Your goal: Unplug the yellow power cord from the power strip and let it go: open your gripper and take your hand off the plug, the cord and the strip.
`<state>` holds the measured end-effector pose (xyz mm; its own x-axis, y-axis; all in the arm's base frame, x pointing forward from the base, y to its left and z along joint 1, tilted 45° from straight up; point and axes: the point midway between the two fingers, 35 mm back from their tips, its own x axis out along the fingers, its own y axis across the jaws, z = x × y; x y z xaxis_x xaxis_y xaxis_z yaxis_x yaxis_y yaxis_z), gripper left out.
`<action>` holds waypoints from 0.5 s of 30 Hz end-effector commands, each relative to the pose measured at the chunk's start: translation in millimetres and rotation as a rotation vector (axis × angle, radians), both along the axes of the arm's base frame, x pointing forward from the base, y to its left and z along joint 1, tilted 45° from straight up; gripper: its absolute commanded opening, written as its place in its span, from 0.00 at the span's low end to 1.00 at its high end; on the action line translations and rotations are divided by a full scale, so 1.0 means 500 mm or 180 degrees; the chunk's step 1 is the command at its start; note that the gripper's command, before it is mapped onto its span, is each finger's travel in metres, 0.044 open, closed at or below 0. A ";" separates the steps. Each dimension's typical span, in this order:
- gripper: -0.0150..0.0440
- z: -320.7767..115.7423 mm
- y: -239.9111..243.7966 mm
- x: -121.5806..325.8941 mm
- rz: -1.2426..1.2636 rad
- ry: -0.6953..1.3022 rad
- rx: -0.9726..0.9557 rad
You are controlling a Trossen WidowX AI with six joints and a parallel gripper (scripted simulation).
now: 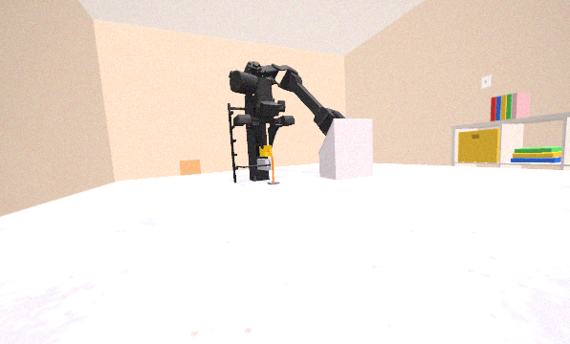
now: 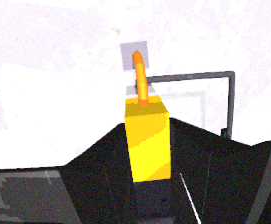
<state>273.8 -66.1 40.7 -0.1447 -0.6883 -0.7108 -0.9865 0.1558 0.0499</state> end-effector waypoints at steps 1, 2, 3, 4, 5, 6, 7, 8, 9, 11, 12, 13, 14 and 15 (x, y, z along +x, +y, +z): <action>0.30 0.000 0.000 0.001 -0.0002 -0.0011 -0.0003; 0.29 0.000 0.000 0.001 -0.0002 -0.0011 -0.0003; 0.28 0.000 0.000 0.001 -0.0002 -0.0011 -0.0003; 0.27 0.000 0.000 0.001 -0.0002 -0.0011 -0.0003; 0.26 0.000 0.000 0.001 -0.0002 -0.0011 -0.0003; 0.25 0.000 0.001 0.001 -0.0002 -0.0011 -0.0003; 0.25 -0.001 0.001 0.002 -0.0001 -0.0011 -0.0002; 0.25 -0.002 0.002 0.002 -0.0001 -0.0011 -0.0002; 0.25 -0.003 0.004 0.002 -0.0001 -0.0011 -0.0001; 0.25 -0.007 0.008 0.003 0.0000 -0.0011 0.0000; 0.25 -0.009 0.010 0.004 0.0000 -0.0011 0.0001; 0.25 -0.012 0.013 0.005 0.0000 -0.0011 0.0002; 0.25 -0.014 0.015 0.005 0.0001 -0.0011 0.0003; 0.25 -0.016 0.017 0.006 0.0001 -0.0011 0.0004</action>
<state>274.2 -66.0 39.9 -0.1462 -0.6972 -0.7018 -0.9860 0.1606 0.0458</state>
